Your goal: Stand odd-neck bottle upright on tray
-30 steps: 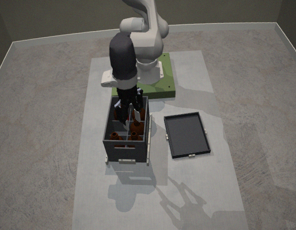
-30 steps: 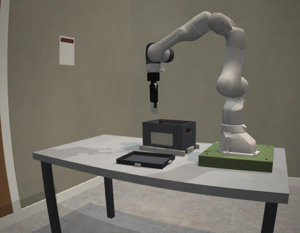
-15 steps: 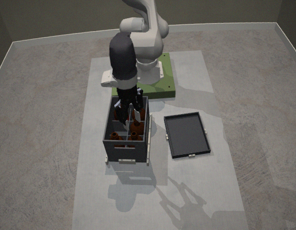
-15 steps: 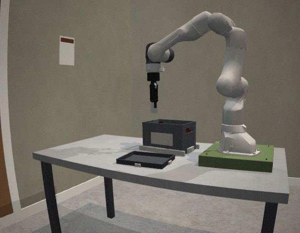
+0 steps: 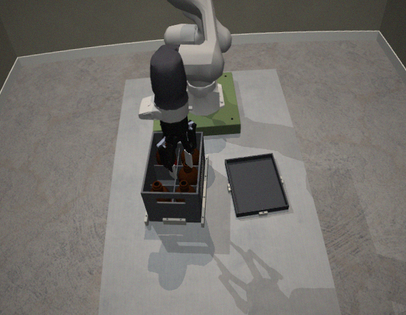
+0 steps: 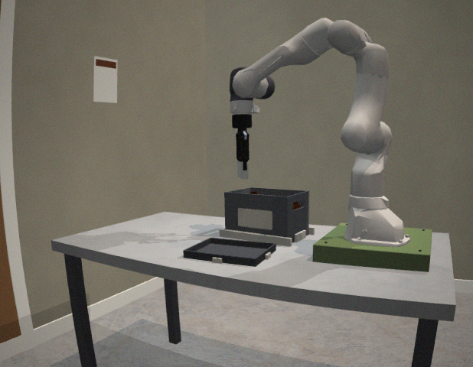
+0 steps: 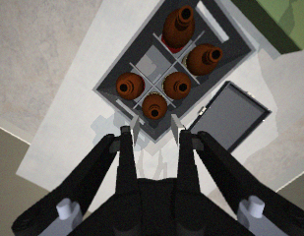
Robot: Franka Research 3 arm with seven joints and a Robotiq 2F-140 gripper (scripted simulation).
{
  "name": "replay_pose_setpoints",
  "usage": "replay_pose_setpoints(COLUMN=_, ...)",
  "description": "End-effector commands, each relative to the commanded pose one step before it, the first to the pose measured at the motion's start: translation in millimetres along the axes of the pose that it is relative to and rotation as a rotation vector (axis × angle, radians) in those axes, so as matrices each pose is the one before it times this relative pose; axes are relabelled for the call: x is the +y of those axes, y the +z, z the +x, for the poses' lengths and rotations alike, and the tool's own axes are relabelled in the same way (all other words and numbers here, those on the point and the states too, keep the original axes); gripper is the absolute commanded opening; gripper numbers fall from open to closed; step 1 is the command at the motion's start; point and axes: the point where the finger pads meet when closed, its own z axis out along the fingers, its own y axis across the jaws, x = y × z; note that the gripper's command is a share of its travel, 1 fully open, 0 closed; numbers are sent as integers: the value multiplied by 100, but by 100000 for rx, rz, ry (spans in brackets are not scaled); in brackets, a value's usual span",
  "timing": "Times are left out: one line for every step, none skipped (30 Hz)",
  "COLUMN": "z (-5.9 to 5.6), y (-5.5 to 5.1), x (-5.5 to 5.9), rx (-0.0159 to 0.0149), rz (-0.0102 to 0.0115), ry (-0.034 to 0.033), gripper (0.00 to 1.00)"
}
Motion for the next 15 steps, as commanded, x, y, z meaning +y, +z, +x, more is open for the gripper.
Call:
replay_pose_setpoints(z=-63, y=312, x=15, rx=-118, rz=61, ry=584, gripper=44)
replay_pose_setpoints(z=0, y=81, x=-1, rx=1, rz=0, ry=0, gripper=44)
replay_pose_setpoints(z=-1, y=87, x=-1, rx=0, rz=0, ry=0, gripper=44)
replay_pose_setpoints(z=-1, y=94, x=-1, rx=0, rz=0, ry=0, gripper=44)
replay_pose_setpoints(z=0, y=0, x=0, rx=0, rz=0, ry=0, gripper=44)
replay_pose_setpoints(z=0, y=0, x=0, rx=0, rz=0, ry=0, gripper=44)
replay_pose_setpoints(z=0, y=100, x=-1, rx=0, rz=0, ry=0, gripper=44)
replay_pose_setpoints(z=0, y=106, x=0, rx=0, rz=0, ry=0, gripper=44)
replay_pose_setpoints(z=-1, y=111, x=-1, rx=0, rz=0, ry=0, gripper=44)
replay_pose_setpoints(z=-1, y=116, x=-1, rx=0, rz=0, ry=0, gripper=44)
replay_pose_setpoints(z=-1, y=121, x=-1, rx=0, rz=0, ry=0, gripper=44)
replay_pose_setpoints(z=0, y=125, x=0, rx=0, rz=0, ry=0, gripper=44)
replay_pose_setpoints(z=-1, y=128, x=-1, rx=0, rz=0, ry=0, gripper=44)
replay_pose_setpoints(z=-1, y=131, x=-1, rx=0, rz=0, ry=0, gripper=44)
replay_pose_setpoints(z=-1, y=133, x=-1, rx=0, rz=0, ry=0, gripper=44)
